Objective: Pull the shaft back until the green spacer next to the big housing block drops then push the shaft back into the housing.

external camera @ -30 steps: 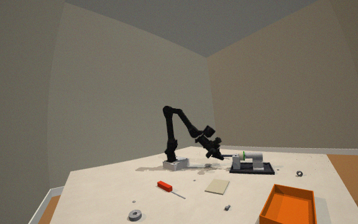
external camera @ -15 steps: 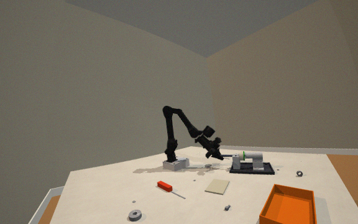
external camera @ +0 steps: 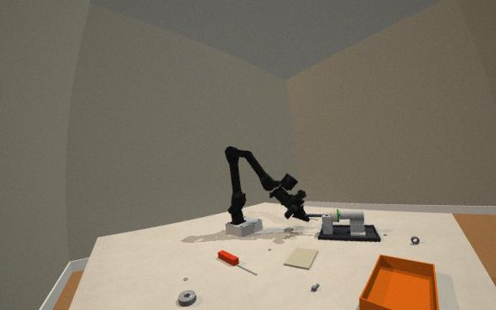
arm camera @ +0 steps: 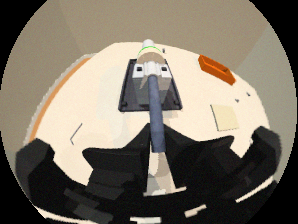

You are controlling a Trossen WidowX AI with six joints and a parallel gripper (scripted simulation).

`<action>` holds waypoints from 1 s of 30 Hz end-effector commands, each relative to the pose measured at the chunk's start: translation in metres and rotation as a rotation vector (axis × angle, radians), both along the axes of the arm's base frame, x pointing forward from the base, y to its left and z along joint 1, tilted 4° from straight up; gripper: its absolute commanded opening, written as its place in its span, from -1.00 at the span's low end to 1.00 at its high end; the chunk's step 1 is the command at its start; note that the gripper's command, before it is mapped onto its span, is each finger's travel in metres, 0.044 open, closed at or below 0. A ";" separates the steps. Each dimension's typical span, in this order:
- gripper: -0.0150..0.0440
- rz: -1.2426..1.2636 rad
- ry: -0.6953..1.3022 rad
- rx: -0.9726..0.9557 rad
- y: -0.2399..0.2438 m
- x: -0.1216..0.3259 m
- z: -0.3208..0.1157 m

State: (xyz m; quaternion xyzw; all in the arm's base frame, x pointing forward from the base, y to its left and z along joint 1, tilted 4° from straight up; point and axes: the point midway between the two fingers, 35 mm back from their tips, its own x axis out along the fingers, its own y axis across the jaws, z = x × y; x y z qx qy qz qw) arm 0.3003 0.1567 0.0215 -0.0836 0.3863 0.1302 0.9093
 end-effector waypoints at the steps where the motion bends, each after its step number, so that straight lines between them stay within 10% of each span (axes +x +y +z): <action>1: -0.49 -0.006 -0.001 0.000 -0.001 -0.001 0.000; 30: -0.49 -0.006 -0.001 0.000 -0.002 -0.003 0.000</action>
